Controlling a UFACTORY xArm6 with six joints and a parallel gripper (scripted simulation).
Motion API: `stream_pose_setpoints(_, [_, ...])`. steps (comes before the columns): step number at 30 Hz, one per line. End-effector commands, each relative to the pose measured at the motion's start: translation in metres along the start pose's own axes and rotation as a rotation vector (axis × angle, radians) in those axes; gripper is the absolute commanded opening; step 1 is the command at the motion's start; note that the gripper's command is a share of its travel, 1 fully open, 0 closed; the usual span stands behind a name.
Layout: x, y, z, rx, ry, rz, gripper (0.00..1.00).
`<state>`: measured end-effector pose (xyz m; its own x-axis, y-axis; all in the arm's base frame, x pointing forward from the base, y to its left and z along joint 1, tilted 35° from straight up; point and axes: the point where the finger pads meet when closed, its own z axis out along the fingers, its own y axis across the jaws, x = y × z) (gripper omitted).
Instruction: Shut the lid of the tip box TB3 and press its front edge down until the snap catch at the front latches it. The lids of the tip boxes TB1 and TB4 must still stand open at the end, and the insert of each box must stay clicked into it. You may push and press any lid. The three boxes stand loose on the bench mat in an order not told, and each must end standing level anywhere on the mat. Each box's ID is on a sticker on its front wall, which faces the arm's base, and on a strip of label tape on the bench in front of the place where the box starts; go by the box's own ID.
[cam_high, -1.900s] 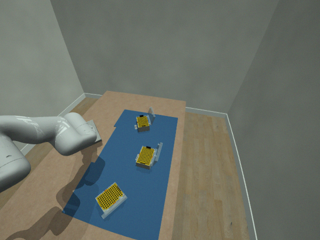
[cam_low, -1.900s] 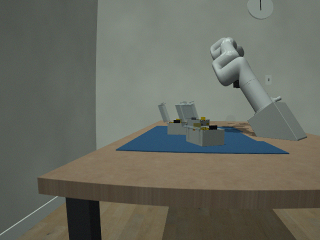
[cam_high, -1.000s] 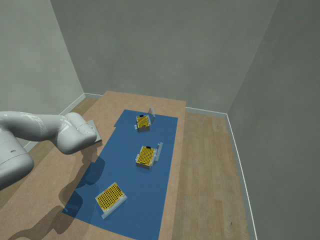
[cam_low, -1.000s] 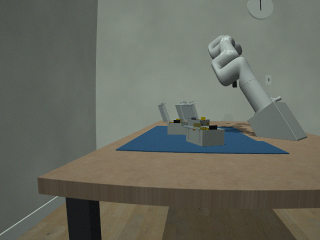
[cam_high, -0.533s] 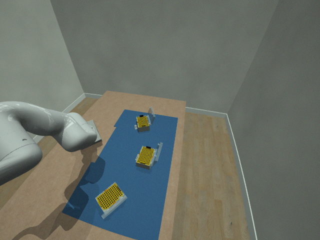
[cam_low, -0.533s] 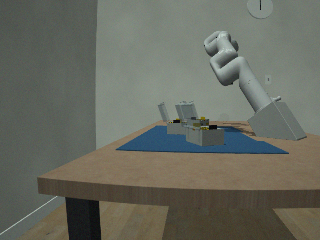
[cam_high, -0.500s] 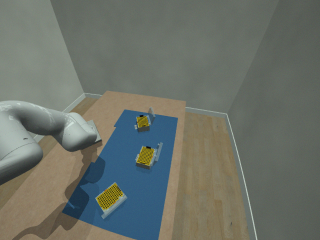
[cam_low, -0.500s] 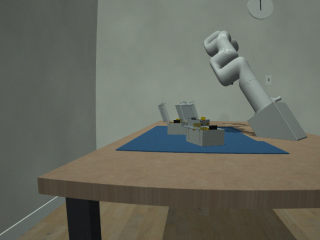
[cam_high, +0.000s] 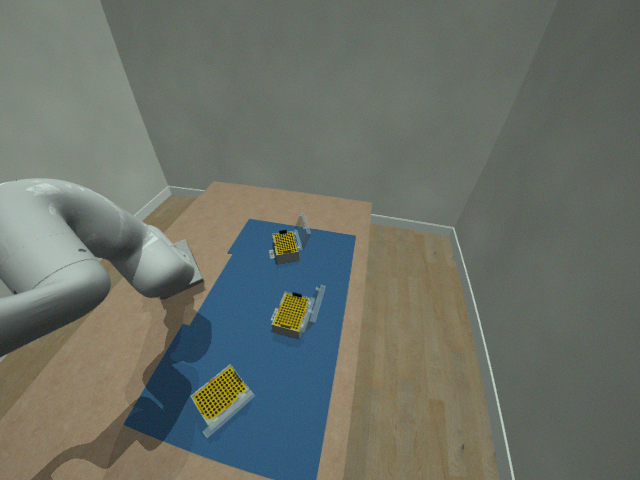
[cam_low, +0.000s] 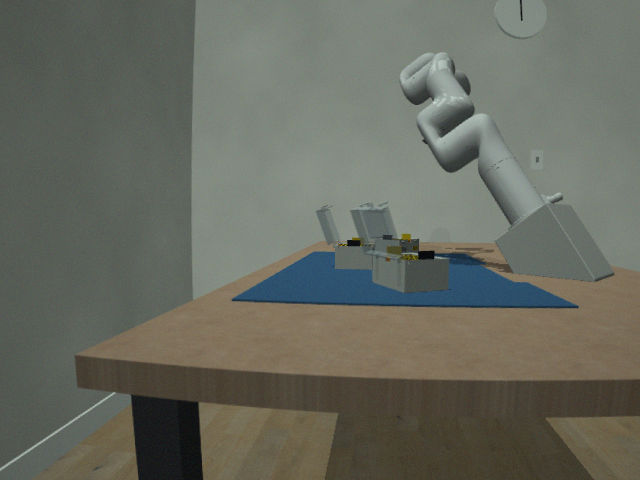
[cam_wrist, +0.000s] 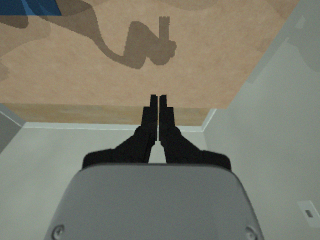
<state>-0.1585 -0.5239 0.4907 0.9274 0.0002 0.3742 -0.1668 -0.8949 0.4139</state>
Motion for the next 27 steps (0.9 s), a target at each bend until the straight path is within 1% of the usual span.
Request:
stream_pose_setpoints(1, [0.015,-0.014,-0.01,-0.009,0.0,-0.105,0.0])
stream_pose_setpoints(3, [0.021,-0.02,-0.013,-0.009,0.0,-0.105,0.0])
stream_pose_setpoints(5, [0.021,-0.02,-0.013,-0.009,0.0,-0.105,0.0])
stream_pose_setpoints(8, [0.03,-0.031,-0.017,-0.009,0.002,-0.197,0.0])
stream_pose_setpoints(11, [0.033,-0.035,-0.018,-0.009,0.002,-0.197,0.0])
stream_pose_setpoints(12, [0.036,-0.038,-0.019,-0.009,0.002,-0.197,0.0])
stream_pose_setpoints(15, [0.045,-0.05,-0.022,-0.008,0.004,-0.289,0.0])
stream_pose_setpoints(17, [0.05,-0.057,-0.024,-0.008,0.004,-0.289,0.0])
stream_pose_setpoints(19, [0.05,-0.057,-0.024,-0.008,0.004,-0.289,0.0])
stream_pose_setpoints(22, [0.059,-0.069,-0.026,-0.008,0.007,-0.381,0.0])
stream_pose_setpoints(24, [0.064,-0.077,-0.028,-0.008,0.007,-0.381,0.0])
stream_pose_setpoints(27, [0.064,-0.077,-0.028,-0.008,0.007,-0.381,0.0])
